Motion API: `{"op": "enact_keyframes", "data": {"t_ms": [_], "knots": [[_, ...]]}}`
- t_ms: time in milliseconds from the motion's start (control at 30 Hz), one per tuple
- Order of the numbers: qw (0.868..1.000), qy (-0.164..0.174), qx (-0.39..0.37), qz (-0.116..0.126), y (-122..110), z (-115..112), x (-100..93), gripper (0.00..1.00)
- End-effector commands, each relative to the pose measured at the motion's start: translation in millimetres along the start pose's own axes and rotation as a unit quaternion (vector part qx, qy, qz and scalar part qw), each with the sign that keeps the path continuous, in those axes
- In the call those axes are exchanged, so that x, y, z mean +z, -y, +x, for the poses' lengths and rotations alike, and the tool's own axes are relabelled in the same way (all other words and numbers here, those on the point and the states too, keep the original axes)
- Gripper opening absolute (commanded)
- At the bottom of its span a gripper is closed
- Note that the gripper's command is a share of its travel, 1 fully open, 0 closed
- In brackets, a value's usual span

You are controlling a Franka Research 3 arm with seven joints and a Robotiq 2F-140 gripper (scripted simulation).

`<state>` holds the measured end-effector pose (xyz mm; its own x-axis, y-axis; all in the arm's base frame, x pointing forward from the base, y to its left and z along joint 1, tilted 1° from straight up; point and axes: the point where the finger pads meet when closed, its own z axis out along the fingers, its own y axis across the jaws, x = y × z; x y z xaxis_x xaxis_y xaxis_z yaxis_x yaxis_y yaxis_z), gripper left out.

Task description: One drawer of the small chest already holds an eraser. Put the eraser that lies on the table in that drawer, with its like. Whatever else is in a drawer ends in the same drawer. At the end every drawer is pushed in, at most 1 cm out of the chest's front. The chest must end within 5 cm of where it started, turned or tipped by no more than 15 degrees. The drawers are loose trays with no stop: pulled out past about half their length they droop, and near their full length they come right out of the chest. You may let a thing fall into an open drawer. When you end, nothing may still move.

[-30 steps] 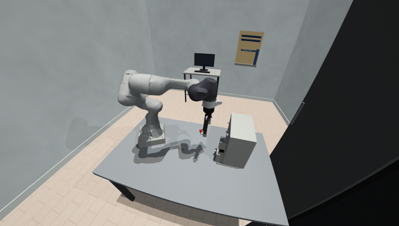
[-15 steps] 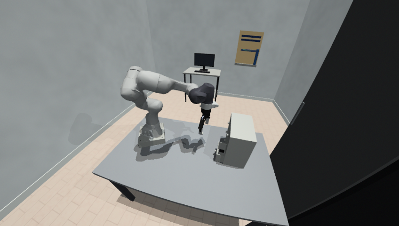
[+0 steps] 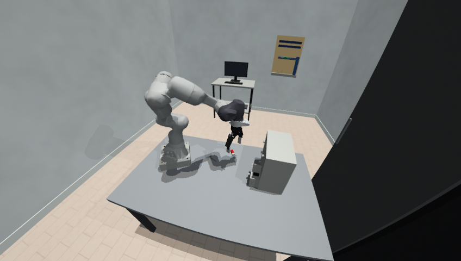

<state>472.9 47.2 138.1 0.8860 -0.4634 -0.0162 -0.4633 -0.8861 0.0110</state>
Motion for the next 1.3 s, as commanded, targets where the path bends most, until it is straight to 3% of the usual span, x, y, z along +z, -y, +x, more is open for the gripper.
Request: {"op": "enact_keyframes", "data": {"t_ms": [0,167,200,700,733,1267], "knots": [[0.995,-0.014,0.092,0.016,17,0,5.1,1.00],[0.995,-0.014,0.092,0.016,17,0,5.1,1.00],[0.992,-0.013,0.125,0.016,31,-13,18.6,1.00],[0.992,-0.013,0.125,0.016,31,-13,18.6,1.00],[0.987,-0.012,0.156,0.017,43,-24,30.6,1.00],[0.987,-0.012,0.156,0.017,43,-24,30.6,1.00]]}}
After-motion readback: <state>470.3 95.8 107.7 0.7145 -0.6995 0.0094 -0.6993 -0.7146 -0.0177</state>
